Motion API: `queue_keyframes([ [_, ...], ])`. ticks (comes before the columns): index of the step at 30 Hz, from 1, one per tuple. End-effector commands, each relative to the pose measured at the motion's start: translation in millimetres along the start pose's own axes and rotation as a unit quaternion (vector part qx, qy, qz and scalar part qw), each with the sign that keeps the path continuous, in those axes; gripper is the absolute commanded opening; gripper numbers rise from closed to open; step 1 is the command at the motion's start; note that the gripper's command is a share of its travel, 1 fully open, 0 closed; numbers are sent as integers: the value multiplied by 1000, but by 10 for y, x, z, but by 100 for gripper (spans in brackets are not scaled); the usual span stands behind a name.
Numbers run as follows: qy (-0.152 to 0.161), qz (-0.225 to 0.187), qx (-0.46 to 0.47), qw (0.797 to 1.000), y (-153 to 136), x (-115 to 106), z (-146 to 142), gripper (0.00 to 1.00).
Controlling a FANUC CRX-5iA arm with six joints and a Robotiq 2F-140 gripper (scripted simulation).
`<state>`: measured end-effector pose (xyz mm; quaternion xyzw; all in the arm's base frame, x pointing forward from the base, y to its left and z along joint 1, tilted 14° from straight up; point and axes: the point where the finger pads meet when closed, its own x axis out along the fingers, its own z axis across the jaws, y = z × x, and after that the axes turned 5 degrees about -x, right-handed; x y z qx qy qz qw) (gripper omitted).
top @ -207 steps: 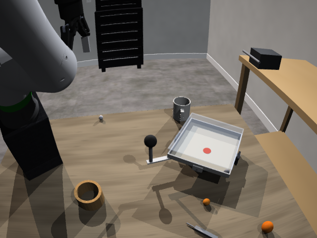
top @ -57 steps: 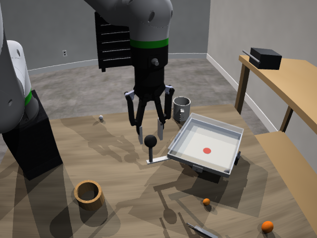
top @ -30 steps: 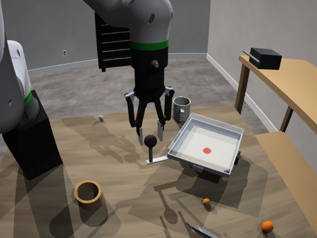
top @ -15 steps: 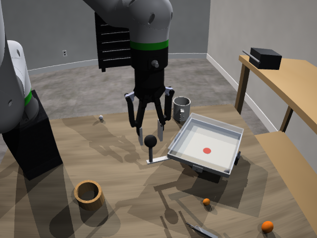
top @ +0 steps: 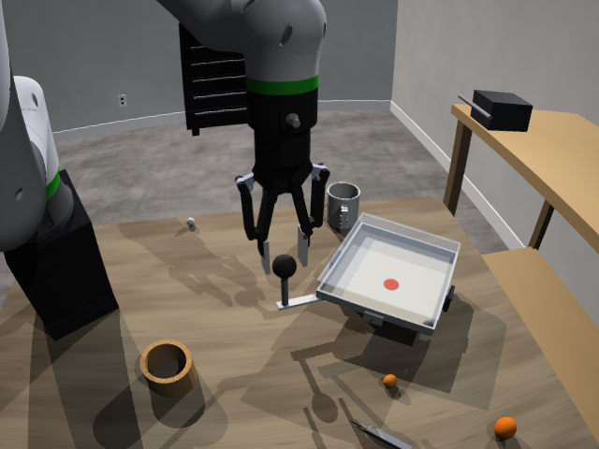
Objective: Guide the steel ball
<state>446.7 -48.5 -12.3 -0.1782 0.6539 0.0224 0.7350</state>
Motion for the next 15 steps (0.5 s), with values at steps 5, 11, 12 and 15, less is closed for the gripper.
queue_keyframes([
  [5,0,0,0,1000,0,3,2,42],
  [11,0,0,0,1000,0,25,2,42],
  [12,0,0,0,1000,0,30,2,42],
  [15,0,0,0,1000,0,36,2,42],
])
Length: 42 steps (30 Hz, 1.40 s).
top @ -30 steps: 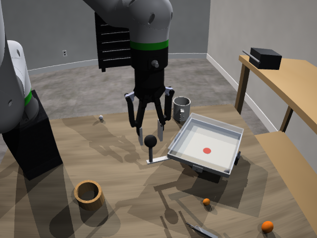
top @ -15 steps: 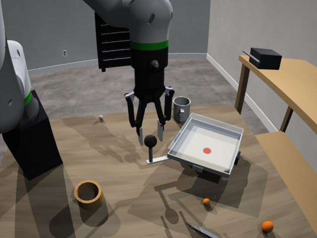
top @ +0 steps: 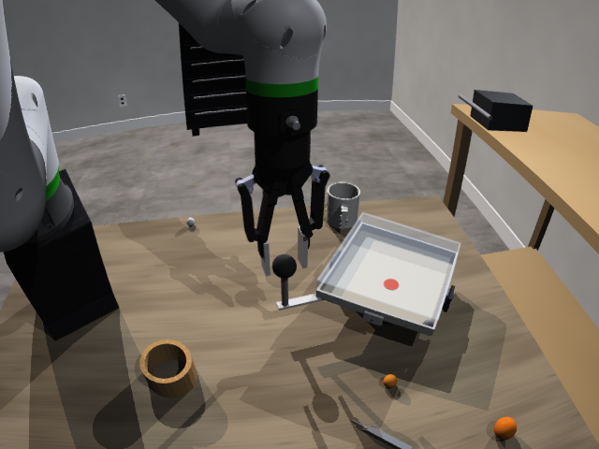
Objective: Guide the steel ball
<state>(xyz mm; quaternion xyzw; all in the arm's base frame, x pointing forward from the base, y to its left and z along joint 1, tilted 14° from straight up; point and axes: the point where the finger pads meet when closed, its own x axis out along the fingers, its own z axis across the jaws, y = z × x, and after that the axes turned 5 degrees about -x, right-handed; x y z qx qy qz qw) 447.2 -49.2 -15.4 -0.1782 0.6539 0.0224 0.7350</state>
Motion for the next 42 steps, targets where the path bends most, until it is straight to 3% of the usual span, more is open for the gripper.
queue_keyframes([
  [1,0,0,0,1000,0,12,2,42],
  [42,0,0,0,1000,0,313,2,42],
])
